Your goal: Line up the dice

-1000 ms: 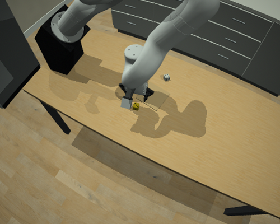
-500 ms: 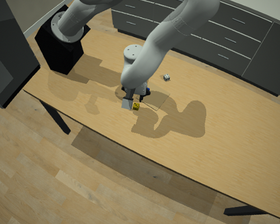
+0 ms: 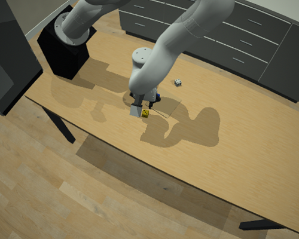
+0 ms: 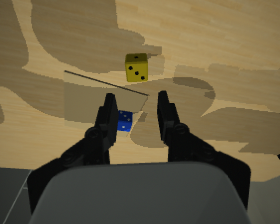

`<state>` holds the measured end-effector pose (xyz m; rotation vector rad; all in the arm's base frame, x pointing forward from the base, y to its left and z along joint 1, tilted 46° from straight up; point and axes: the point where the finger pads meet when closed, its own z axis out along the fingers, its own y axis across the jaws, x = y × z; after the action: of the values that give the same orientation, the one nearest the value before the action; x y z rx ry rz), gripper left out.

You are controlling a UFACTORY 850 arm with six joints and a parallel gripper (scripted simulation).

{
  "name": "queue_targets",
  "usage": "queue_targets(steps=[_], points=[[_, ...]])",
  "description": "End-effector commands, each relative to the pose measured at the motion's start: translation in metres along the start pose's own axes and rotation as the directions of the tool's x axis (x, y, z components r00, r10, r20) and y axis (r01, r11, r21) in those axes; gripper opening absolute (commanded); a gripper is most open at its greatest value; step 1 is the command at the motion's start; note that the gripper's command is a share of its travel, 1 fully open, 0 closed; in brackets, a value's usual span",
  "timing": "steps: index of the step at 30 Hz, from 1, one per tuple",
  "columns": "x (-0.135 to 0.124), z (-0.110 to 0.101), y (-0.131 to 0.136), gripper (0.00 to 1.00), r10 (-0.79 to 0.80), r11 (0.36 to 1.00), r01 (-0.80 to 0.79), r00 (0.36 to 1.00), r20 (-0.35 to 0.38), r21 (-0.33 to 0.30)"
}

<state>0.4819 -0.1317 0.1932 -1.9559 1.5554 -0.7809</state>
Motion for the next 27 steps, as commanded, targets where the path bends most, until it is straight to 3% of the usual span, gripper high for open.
queue_targets(steps=[1,27], points=[[0.0002,-0.0002,-0.0002,0.47,0.000,1.000,0.000,1.000,0.000,0.000],[0.0002,0.0081,-0.0001,0.47,0.000,1.000,0.000,1.000,-0.001,0.001]])
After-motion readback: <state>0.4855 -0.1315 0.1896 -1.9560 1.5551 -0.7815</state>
